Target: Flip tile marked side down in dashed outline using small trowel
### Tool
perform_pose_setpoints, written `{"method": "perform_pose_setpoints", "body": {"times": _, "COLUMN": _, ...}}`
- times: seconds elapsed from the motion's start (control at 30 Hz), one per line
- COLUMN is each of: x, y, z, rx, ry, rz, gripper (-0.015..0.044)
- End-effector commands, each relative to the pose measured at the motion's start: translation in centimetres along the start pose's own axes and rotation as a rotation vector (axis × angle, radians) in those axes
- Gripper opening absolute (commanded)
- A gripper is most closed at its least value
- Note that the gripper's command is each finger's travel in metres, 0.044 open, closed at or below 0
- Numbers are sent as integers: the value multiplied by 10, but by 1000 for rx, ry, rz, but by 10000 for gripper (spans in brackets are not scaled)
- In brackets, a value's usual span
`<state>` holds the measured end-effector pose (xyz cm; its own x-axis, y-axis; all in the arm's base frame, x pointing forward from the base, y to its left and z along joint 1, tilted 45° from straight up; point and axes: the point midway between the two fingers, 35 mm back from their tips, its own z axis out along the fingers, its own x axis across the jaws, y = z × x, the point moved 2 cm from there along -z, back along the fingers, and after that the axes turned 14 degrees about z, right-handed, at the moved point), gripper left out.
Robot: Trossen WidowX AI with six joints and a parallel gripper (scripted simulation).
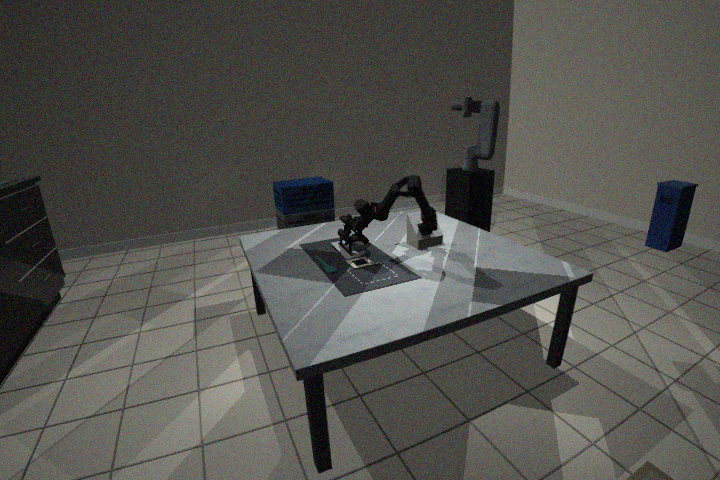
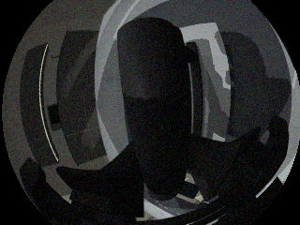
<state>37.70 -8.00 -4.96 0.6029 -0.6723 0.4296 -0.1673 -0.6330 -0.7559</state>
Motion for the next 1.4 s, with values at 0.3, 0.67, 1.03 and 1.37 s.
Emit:
{"method": "perform_pose_setpoints", "body": {"times": 0.3, "x": -2, "y": -11, "z": 2, "rx": -5, "ry": 10, "rz": 0, "gripper": 0}}
{"method": "perform_pose_setpoints", "body": {"times": 0.67, "x": -5, "y": -29, "z": 1, "rx": -5, "ry": 10, "rz": 1, "gripper": 0}}
{"method": "perform_pose_setpoints", "body": {"times": 1.03, "x": -8, "y": -46, "z": 0, "rx": -4, "ry": 10, "rz": 2, "gripper": 0}}
{"method": "perform_pose_setpoints", "body": {"times": 1.37, "x": -2, "y": -43, "z": -5, "rx": 51, "ry": -3, "rz": 68, "gripper": 0}}
